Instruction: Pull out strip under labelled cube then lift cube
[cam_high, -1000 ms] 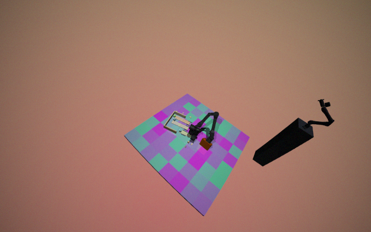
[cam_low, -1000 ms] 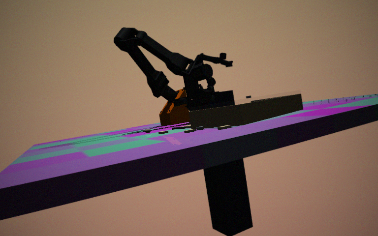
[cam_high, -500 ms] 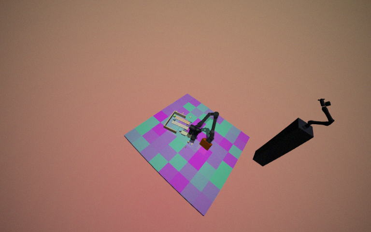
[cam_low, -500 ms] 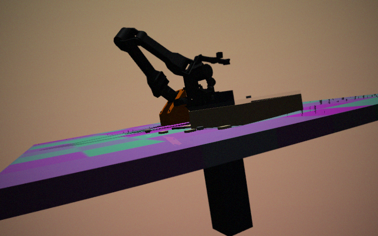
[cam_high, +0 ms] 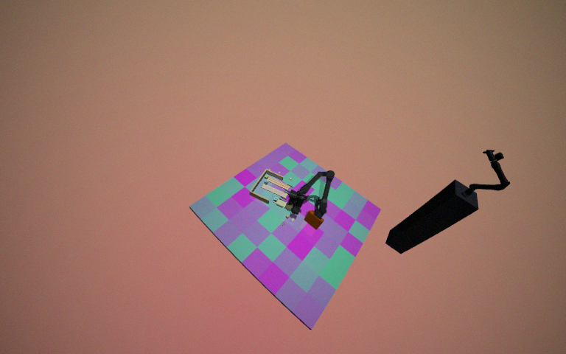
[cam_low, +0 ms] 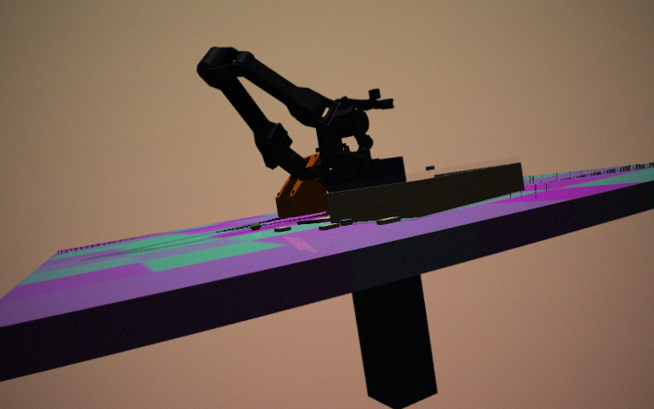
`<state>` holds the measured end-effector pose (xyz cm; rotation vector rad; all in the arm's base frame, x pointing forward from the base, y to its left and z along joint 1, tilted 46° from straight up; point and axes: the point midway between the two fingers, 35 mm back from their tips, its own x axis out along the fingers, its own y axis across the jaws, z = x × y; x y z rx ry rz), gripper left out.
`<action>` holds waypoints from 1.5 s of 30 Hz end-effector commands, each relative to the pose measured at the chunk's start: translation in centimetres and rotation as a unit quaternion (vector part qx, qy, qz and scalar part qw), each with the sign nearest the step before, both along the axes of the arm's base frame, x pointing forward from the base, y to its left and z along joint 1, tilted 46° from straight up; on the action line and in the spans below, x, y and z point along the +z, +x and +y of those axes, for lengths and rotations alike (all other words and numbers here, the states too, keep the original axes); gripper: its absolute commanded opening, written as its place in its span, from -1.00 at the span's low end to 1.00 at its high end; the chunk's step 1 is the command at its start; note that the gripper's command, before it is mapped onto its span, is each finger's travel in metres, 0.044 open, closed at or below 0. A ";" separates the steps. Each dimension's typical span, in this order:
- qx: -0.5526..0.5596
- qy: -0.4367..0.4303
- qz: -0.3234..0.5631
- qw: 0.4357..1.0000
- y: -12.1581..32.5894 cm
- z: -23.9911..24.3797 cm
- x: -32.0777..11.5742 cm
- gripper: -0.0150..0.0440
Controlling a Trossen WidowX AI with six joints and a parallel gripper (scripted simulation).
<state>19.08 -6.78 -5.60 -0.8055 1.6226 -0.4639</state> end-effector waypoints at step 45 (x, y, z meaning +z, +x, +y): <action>0.011 0.004 0.012 1.000 16.1 5.8 0.3 1.00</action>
